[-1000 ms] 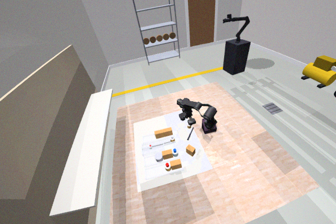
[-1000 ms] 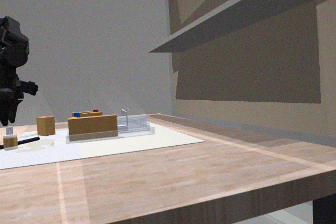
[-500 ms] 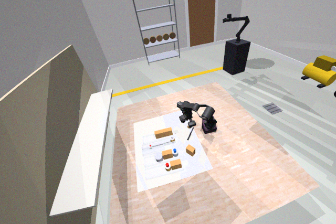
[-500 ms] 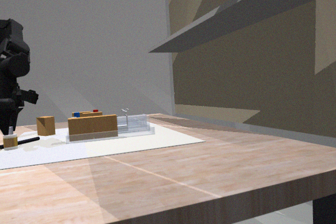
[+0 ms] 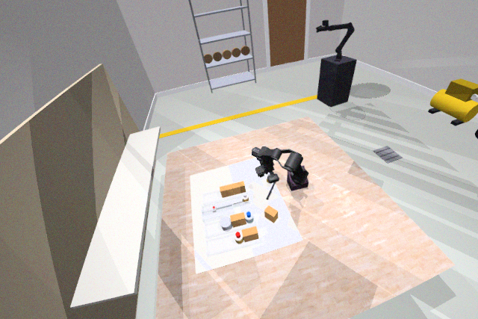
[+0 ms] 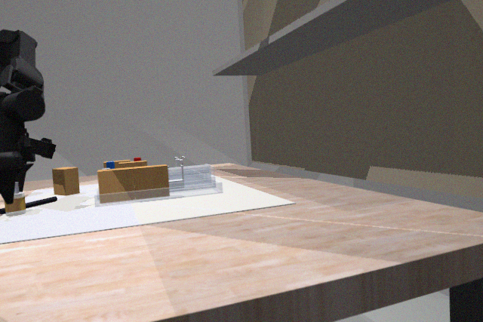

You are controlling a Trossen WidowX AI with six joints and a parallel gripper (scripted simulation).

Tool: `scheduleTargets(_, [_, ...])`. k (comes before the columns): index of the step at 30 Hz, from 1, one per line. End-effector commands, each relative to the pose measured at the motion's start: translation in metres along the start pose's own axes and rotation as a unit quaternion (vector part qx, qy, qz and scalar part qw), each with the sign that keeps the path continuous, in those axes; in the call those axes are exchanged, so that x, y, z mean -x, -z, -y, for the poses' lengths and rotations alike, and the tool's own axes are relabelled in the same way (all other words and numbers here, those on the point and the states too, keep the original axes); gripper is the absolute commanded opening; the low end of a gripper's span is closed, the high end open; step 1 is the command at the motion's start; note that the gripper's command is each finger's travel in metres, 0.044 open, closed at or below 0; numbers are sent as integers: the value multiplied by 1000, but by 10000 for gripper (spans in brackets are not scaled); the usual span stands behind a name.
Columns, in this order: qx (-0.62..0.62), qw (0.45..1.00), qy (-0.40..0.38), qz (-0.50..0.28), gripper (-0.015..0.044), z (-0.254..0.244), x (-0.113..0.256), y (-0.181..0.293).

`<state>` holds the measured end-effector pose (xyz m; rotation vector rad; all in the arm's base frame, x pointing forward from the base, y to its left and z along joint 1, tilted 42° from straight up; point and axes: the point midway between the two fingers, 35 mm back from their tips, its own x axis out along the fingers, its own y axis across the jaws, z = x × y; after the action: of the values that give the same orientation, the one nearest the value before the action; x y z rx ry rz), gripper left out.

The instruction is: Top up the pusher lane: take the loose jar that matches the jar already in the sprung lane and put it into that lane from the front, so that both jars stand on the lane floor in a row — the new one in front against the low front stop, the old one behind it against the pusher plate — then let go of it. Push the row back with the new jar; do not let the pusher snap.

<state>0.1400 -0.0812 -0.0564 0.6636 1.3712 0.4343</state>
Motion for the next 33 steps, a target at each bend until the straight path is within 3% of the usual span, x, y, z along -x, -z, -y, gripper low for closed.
scheduleTargets(1, [-1,1000,-1,2,309,0,-1,0])
scheduleTargets(7, [-1,1000,-1,2,151,0,-1,0])
scheduleTargets(13, [-1,1000,-1,2,111,0,-1,0])
scheduleTargets(17, [-2,1000,0,2,6,1,7,-2])
scheduleTargets(33, [-2,1000,0,1,0,-4,102,2])
